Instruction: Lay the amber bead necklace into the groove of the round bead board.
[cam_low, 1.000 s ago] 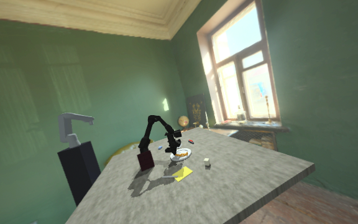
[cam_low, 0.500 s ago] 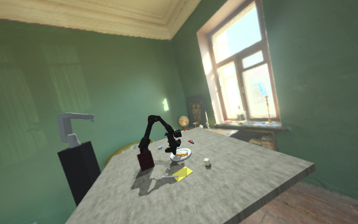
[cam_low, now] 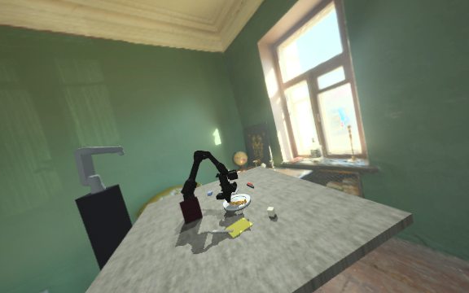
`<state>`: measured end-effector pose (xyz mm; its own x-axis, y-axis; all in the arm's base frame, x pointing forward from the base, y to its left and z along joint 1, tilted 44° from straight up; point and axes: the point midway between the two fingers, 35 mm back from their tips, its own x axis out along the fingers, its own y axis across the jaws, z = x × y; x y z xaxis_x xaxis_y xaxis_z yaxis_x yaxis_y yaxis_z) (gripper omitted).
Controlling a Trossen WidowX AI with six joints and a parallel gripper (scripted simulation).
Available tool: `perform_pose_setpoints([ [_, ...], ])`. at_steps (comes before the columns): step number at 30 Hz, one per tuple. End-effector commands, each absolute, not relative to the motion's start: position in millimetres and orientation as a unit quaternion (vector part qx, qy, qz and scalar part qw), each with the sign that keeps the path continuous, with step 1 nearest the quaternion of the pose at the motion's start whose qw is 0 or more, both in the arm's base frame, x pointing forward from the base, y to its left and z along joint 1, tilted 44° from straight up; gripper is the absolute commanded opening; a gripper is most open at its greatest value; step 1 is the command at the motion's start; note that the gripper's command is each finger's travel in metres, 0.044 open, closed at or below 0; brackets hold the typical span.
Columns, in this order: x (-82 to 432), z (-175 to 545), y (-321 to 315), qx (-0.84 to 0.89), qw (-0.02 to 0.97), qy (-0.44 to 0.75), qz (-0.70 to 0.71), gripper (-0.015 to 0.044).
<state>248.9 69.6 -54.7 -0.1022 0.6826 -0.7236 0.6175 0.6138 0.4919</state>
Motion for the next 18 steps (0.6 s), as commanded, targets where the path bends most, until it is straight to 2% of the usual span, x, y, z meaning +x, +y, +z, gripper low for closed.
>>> perform_pose_setpoints([
  [1,249,-51,66,0.440,0.505,0.741,0.032,0.0000],
  [18,238,-42,76,0.441,0.505,0.742,0.032,0.0000],
])
